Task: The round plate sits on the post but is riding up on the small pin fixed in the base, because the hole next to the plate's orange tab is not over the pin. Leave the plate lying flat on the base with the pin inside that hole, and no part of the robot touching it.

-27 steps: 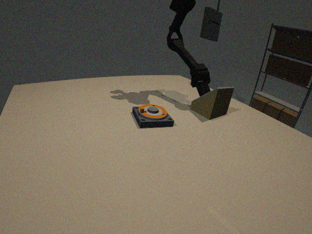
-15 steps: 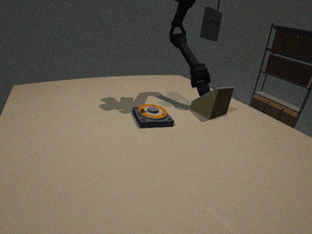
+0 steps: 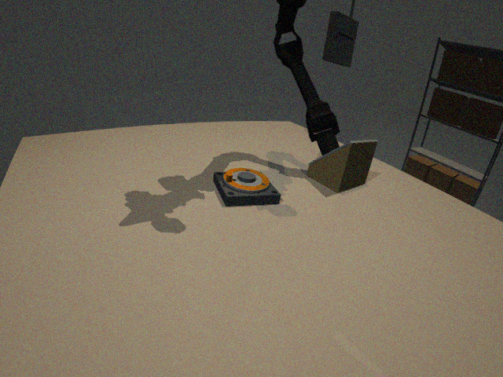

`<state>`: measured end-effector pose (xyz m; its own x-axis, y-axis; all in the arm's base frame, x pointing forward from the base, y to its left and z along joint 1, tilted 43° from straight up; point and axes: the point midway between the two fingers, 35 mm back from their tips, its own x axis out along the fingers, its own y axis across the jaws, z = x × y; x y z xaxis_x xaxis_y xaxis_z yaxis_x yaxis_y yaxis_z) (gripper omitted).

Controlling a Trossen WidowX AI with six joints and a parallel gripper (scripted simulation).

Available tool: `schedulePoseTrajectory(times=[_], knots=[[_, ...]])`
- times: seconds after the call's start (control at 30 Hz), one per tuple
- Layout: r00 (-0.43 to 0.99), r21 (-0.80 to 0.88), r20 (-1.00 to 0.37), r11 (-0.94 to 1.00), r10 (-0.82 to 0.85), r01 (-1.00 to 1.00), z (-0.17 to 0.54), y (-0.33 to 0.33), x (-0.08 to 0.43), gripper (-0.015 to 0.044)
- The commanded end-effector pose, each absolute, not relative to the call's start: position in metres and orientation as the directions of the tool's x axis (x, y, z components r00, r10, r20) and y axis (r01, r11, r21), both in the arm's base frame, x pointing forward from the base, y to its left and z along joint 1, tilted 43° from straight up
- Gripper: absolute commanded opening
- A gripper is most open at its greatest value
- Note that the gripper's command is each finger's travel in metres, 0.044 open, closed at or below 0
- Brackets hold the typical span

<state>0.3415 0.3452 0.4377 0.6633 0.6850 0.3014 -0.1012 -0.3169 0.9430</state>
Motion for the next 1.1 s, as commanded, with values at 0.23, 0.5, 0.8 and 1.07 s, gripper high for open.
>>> schedulePoseTrajectory(times=[0.23, 0.5, 0.8, 1.07], knots=[[0.858, 0.894, -0.353, 0.406, 0.374, 0.191, 0.256, 0.282, 0.439, 0.0000], [0.665, 0.362, -0.745, 0.799, -0.062, 0.481, 0.129, 0.181, 0.443, 0.0000], [0.162, -0.472, -0.822, 0.812, -0.546, 0.343, 0.051, 0.050, 0.380, 0.0000], [-0.034, -0.673, -0.738, 0.730, -0.674, 0.116, 0.047, 0.007, 0.351, 0.0000]])
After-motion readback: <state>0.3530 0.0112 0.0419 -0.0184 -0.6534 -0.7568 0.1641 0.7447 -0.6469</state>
